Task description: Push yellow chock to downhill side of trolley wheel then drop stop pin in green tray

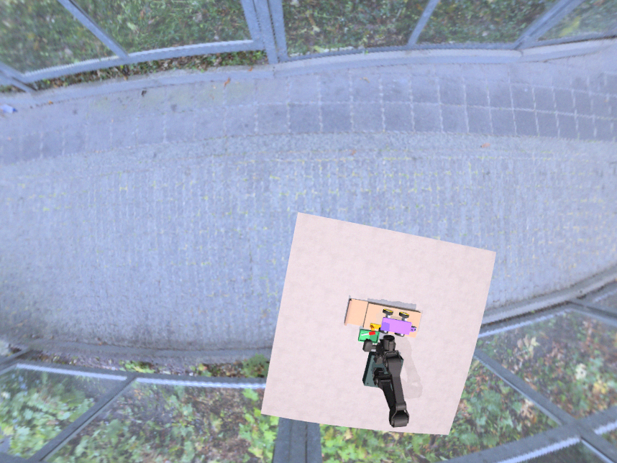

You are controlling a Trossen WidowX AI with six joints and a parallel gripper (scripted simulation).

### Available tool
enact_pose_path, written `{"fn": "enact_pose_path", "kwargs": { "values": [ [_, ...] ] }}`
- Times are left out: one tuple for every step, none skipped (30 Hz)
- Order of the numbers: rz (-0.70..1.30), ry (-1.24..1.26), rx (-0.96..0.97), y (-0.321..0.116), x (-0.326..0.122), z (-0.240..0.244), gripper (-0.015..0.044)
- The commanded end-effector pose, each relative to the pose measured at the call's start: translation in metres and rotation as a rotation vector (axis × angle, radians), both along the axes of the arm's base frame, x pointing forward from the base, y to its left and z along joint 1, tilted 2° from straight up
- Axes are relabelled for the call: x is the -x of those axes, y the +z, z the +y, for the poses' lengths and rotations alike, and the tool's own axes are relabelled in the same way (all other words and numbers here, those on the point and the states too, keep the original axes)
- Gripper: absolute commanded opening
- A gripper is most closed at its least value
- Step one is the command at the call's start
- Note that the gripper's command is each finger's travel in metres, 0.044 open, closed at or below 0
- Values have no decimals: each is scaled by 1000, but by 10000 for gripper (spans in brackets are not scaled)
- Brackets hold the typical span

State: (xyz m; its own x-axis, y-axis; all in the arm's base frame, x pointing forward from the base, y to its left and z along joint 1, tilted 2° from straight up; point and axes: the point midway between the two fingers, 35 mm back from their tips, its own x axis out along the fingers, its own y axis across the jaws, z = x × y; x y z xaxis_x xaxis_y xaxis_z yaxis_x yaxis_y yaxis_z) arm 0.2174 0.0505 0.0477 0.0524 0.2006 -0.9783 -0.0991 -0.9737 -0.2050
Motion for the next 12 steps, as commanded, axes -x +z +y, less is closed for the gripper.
{"fn": "enact_pose_path", "kwargs": {
  "values": [
    [-5,3,-4,11,0,0,440],
    [-5,3,-4,16,1,0,440],
    [-5,3,-4,21,2,-1,440],
    [-5,3,-4,25,3,-1,440],
    [-5,3,-4,27,3,-1,440],
    [-5,3,-4,30,4,-1,440],
    [-5,3,-4,34,4,-1,440],
    [-5,3,-4,38,4,-1,440],
    [-5,3,-4,42,4,-1,440],
    [-5,3,-4,45,4,-2,440],
    [-5,3,-4,49,4,-2,440],
    [-5,3,-4,52,5,-2,440]
  ]
}}
